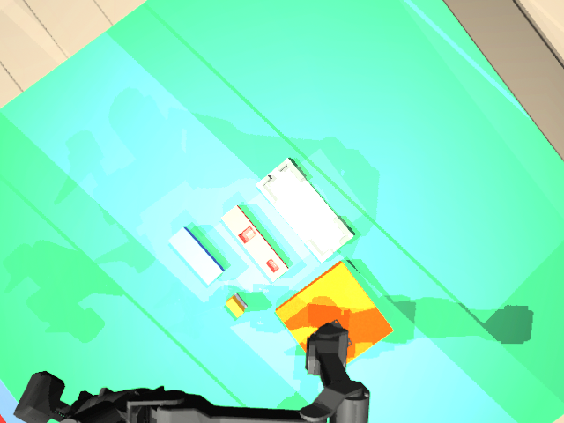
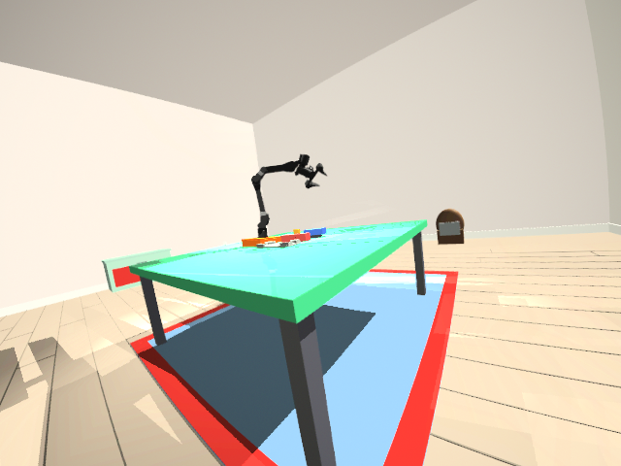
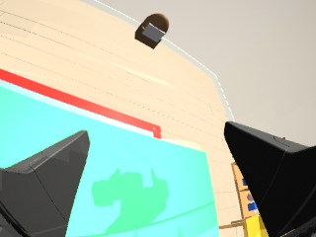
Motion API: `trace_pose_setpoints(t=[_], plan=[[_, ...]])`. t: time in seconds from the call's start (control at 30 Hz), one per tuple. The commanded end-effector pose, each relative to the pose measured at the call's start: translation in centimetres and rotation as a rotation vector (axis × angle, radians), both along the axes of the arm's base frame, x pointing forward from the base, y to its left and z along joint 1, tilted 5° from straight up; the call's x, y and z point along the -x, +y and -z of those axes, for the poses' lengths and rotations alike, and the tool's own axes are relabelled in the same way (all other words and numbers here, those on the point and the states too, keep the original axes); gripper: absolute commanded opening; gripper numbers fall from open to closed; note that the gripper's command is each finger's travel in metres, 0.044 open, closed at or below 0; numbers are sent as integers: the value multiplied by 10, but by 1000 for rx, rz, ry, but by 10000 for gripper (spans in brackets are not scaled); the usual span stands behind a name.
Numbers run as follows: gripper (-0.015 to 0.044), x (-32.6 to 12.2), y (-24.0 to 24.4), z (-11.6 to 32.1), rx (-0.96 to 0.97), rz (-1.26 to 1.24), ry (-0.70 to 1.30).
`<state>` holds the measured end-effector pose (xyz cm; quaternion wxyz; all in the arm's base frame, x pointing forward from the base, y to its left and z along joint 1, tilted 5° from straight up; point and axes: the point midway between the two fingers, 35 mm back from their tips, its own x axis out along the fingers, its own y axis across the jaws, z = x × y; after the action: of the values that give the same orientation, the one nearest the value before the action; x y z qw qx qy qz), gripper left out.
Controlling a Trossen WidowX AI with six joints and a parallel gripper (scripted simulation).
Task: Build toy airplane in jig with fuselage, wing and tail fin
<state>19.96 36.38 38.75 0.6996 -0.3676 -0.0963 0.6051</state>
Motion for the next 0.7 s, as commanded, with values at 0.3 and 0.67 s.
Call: trace_pose_setpoints(t=[0.3, 0.67], plan=[[440, -101, -124, 130, 256, 610, 557], [440, -101, -269, 223, 371, 1229, 1086]])
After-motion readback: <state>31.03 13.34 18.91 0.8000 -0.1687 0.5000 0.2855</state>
